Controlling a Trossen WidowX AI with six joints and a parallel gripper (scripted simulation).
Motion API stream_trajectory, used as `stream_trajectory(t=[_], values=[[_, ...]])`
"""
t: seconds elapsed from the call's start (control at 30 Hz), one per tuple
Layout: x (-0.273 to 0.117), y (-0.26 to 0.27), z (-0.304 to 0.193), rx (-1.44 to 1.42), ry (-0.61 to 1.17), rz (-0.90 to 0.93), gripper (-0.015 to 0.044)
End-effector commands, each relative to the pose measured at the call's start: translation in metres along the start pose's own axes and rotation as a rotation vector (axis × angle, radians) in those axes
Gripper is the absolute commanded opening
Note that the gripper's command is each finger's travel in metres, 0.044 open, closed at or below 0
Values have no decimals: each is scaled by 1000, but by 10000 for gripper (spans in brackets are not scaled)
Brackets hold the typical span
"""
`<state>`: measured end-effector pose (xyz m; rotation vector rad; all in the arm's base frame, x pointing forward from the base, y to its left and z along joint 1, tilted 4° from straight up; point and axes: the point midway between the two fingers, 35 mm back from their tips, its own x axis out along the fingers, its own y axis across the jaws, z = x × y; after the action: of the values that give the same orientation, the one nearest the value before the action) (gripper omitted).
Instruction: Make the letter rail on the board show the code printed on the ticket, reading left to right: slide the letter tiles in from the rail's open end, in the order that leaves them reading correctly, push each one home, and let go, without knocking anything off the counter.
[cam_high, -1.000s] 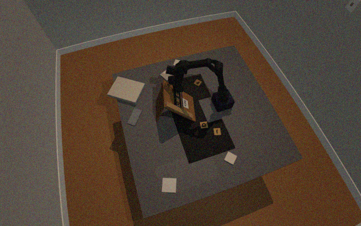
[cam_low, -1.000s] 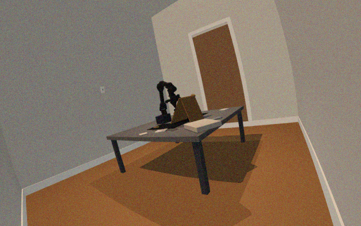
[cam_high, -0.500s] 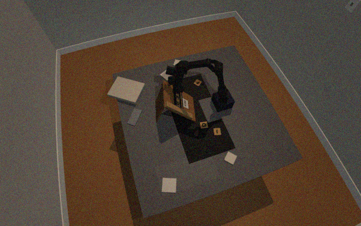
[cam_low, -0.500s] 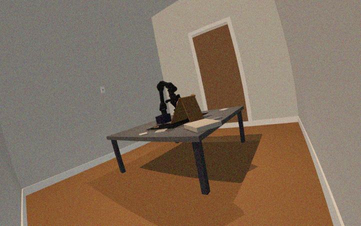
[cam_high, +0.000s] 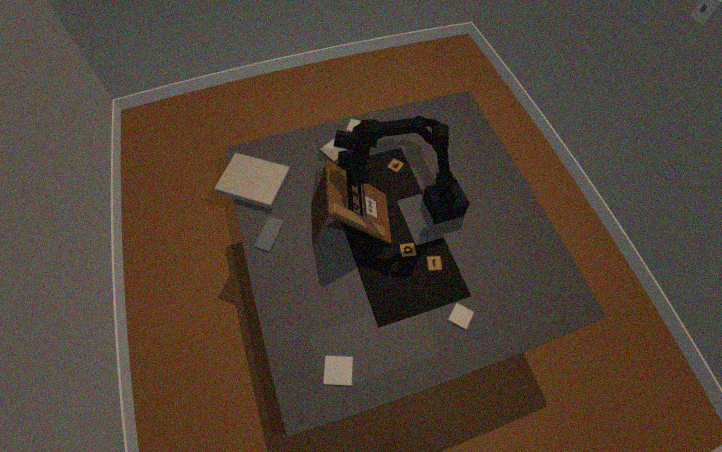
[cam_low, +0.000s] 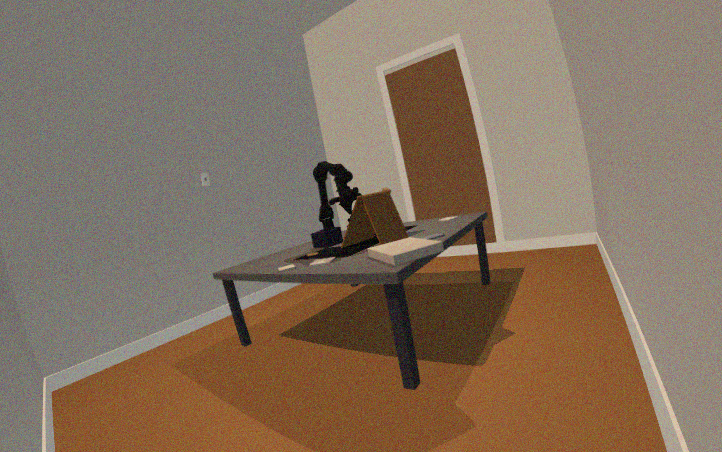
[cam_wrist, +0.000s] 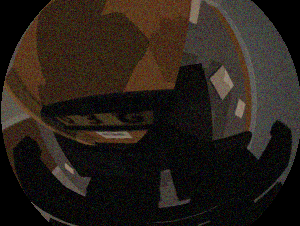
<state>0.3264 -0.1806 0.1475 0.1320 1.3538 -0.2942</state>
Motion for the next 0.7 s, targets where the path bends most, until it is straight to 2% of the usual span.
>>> stream_trajectory(t=[0.0, 0.5, 0.67], values=[[-5, 1, -6, -6, 3, 6, 0], [-13, 2, -14, -6, 4, 6, 0], [-43, 28, -19, -17, -123, -39, 131]])
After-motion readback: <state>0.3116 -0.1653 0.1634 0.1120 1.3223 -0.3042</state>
